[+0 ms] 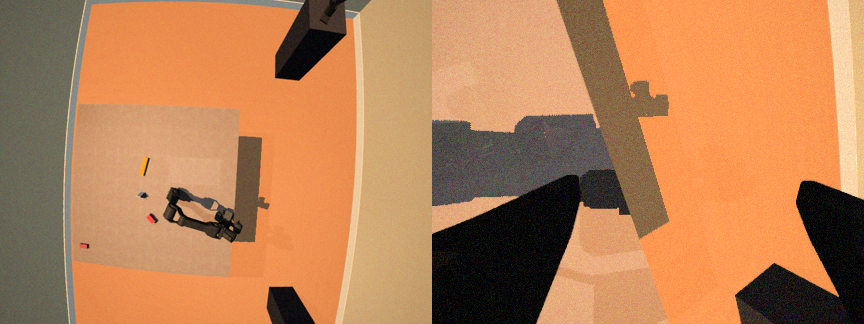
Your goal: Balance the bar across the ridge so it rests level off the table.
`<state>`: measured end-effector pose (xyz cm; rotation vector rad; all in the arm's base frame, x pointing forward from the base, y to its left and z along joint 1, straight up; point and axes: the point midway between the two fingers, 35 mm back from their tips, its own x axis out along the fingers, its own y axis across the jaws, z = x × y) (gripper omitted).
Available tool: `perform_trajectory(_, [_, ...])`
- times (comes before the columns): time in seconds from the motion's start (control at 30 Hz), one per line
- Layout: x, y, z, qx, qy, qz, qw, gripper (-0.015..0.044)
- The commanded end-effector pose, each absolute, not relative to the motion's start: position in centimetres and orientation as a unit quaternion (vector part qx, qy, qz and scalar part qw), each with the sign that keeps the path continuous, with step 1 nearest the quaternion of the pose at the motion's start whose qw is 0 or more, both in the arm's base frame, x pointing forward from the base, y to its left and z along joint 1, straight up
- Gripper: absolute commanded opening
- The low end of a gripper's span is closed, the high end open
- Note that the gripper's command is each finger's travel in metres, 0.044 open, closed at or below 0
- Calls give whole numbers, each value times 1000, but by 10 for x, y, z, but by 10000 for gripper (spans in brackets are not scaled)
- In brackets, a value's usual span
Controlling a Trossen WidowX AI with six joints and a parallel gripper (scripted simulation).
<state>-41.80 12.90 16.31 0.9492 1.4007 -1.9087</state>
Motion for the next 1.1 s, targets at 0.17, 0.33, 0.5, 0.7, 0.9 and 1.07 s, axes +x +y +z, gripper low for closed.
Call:
perform_trajectory(0.17, [-406,156,162,378,512,-722,270,315])
perform_trajectory(0.33, [-390,186,160,402,498,-728,245,315])
perform_trajectory(0.5, [-373,214,158,429,485,-732,214,315])
perform_trajectory(0.7, [-350,241,154,455,472,-730,193,315])
perform_trajectory(0.9, [-325,259,147,479,465,-721,185,315])
perform_trajectory(1.07, [-306,278,148,497,441,-731,156,315])
